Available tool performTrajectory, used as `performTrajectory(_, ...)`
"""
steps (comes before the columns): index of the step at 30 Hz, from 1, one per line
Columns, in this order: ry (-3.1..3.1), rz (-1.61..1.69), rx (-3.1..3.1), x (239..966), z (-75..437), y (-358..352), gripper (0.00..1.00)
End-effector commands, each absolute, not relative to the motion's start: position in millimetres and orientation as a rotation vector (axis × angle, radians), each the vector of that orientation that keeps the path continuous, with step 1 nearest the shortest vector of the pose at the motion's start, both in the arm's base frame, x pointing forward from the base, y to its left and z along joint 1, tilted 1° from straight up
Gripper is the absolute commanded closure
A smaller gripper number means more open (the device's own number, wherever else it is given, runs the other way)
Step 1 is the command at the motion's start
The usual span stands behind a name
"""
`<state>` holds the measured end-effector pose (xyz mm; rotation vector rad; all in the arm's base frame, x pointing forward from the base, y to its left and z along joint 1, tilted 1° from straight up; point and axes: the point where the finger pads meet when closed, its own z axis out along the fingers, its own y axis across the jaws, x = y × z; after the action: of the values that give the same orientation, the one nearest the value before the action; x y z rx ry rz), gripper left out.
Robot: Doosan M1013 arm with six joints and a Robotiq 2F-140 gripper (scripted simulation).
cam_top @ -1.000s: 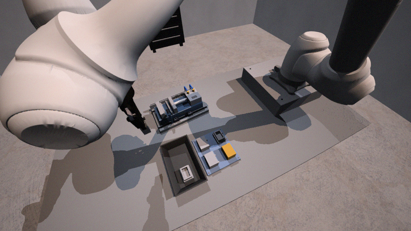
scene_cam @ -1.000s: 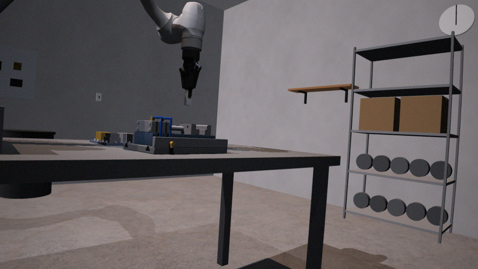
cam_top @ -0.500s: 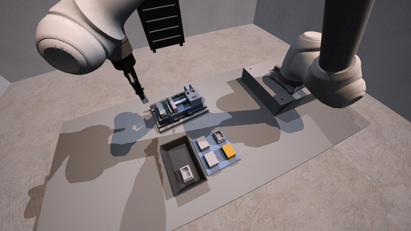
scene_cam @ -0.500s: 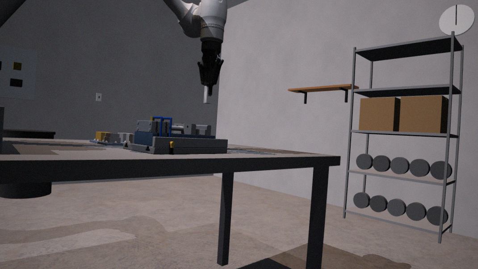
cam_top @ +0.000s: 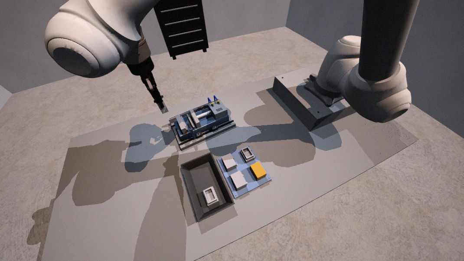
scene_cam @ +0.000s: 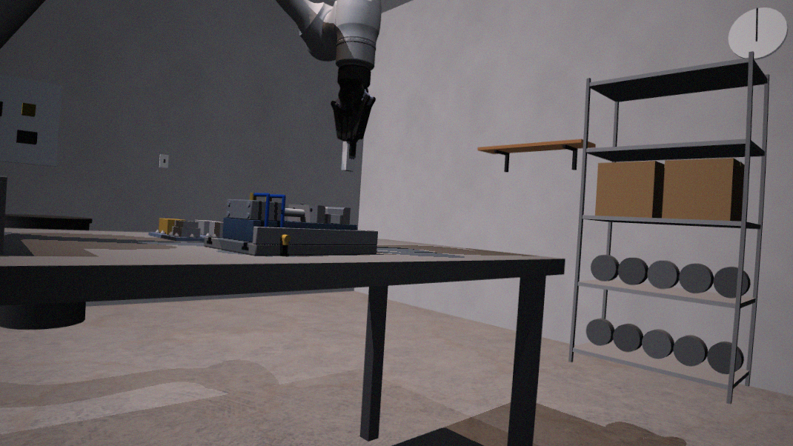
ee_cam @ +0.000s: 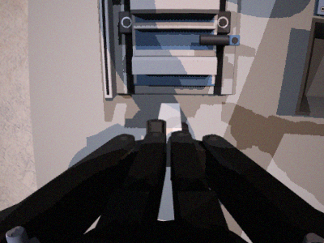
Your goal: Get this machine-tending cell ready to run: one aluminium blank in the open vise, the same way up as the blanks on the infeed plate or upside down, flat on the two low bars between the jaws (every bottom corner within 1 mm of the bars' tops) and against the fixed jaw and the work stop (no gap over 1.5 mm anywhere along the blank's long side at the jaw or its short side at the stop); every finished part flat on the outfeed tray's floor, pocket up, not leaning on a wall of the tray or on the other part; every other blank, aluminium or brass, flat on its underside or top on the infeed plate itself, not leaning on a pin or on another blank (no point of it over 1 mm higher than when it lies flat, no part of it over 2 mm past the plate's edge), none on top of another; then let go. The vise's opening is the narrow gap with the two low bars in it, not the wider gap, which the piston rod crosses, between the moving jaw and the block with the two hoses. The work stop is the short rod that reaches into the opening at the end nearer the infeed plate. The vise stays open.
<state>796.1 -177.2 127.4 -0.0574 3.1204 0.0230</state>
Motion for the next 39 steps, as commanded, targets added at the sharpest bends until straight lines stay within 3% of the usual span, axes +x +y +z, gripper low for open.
performTrajectory(1, 3.120, 0.023, -0.057, 796, 128, -177, 1.00)
performTrajectory(22, 3.120, 0.023, -0.075, 795, 128, -175, 1.00)
performTrajectory(39, 2.877, 0.009, -1.201, 688, 137, -21, 1.00)
